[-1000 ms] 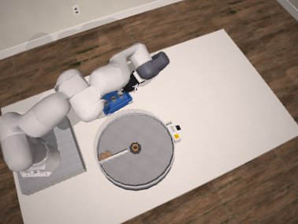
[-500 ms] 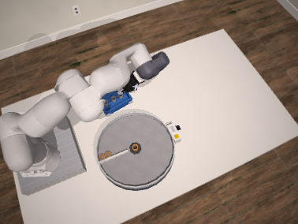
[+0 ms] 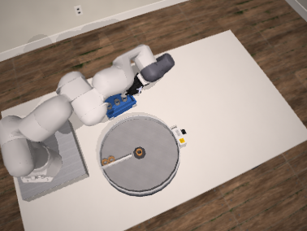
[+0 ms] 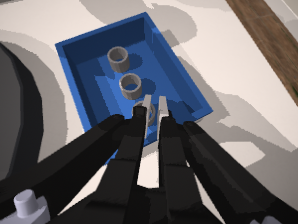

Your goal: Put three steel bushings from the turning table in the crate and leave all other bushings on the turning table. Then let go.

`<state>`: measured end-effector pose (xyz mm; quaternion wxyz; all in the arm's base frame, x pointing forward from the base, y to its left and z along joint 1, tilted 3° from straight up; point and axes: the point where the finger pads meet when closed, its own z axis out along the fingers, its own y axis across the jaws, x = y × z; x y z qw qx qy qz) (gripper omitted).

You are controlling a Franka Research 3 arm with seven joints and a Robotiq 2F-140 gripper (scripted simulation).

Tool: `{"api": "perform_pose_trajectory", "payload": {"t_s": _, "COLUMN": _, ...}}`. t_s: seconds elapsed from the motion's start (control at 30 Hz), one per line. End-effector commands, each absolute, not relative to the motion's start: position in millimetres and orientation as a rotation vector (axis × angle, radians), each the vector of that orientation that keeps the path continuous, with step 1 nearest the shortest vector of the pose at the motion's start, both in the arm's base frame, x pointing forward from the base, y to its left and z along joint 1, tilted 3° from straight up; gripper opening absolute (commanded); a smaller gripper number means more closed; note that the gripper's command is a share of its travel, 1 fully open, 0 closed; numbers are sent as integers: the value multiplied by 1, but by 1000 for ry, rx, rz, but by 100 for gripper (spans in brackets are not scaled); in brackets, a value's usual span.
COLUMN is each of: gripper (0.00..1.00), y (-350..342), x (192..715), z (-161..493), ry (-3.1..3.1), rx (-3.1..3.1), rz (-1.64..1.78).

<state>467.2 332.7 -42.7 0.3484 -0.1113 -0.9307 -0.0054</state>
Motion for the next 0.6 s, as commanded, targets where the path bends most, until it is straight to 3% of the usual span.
{"api": "perform_pose_trajectory", "payload": {"t_s": 0.0, "gripper": 7, "y": 332, "x": 469, "z": -42, "ry": -2418, "rx": -283, "rz": -13}}
{"api": "perform_pose_trajectory", "payload": {"t_s": 0.57, "gripper": 7, "y": 335, "x": 470, "z": 7, "ry": -2418, "rx": -283, "rz": -13}}
